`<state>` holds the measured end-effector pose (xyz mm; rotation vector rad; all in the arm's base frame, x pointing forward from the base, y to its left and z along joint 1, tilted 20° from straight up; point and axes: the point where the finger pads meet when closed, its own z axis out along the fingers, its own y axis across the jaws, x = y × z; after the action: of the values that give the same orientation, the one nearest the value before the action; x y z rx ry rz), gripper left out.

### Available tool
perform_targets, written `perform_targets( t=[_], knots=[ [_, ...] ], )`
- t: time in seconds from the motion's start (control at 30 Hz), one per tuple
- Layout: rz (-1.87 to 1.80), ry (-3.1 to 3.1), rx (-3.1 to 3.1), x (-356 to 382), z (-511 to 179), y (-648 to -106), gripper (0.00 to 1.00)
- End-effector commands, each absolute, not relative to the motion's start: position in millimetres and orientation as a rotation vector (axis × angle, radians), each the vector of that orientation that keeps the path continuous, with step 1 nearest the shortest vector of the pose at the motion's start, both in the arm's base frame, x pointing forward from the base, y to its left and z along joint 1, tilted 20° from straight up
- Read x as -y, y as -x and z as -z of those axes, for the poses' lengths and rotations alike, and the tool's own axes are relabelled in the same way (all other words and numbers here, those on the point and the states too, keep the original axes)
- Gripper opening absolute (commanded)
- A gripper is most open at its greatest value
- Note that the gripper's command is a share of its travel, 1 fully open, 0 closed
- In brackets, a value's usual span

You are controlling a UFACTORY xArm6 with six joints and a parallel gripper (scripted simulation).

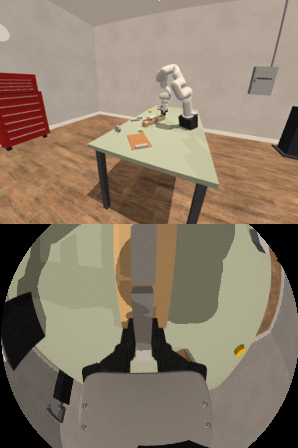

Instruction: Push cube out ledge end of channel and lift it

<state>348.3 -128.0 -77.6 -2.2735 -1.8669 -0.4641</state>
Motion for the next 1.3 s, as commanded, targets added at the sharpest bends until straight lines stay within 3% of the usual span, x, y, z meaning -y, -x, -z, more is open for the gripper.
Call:
perform_targets(
  t=[0.0, 1.27],
  knots=[
    [0.466, 2.276, 1.869, 126, 76, -350, 0.0],
    [0.466, 2.276, 1.869, 47, 47, -366, 0.0]
  ],
)
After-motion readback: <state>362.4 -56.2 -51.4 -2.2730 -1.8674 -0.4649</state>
